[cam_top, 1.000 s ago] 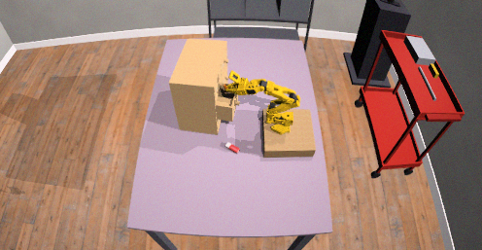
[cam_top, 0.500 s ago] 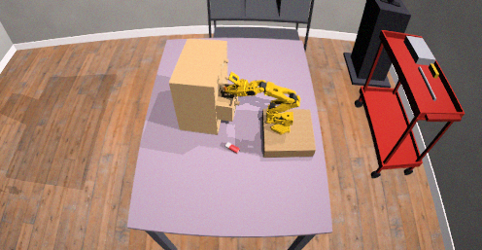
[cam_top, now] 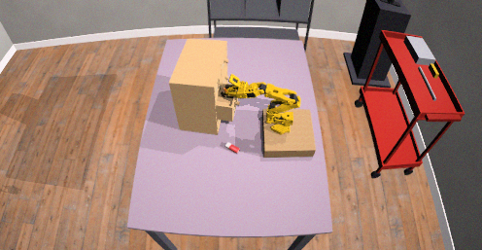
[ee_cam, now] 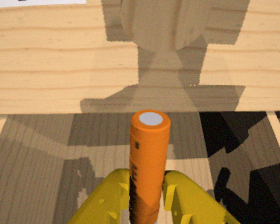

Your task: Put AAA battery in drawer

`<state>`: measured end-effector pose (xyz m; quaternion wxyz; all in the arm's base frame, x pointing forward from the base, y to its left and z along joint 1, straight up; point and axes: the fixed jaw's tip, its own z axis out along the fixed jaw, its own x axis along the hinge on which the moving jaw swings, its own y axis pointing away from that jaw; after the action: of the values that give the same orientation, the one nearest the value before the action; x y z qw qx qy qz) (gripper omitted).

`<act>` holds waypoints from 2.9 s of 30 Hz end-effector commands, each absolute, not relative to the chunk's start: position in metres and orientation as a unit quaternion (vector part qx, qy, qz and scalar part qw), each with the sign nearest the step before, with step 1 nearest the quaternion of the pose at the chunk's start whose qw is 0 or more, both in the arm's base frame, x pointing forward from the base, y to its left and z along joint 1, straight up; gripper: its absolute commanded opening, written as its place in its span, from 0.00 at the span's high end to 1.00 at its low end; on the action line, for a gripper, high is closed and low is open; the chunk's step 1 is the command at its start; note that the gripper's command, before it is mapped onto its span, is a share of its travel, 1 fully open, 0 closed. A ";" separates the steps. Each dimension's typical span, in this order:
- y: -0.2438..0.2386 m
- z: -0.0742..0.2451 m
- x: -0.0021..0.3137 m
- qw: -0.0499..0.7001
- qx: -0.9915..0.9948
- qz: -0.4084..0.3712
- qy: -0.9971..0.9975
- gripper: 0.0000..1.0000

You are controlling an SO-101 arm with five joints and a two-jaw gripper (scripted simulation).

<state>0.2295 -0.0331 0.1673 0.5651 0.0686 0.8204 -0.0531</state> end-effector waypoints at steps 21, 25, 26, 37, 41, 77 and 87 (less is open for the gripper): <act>-0.032 0.168 0.229 0.571 0.070 -0.050 0.816 0.96; -0.032 0.168 0.229 0.571 0.070 -0.050 0.816 0.95; -0.032 0.168 0.229 0.571 0.070 -0.050 0.816 0.94; -0.032 0.168 0.229 0.571 0.070 -0.050 0.816 0.90; -0.032 0.168 0.229 0.571 0.070 -0.050 0.816 0.87; -0.032 0.187 0.229 0.571 0.067 -0.052 0.817 0.77; -0.032 0.188 0.229 0.571 0.067 -0.052 0.817 0.77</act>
<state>0.2288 -0.0330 0.1888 0.5763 0.0679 0.8126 -0.0541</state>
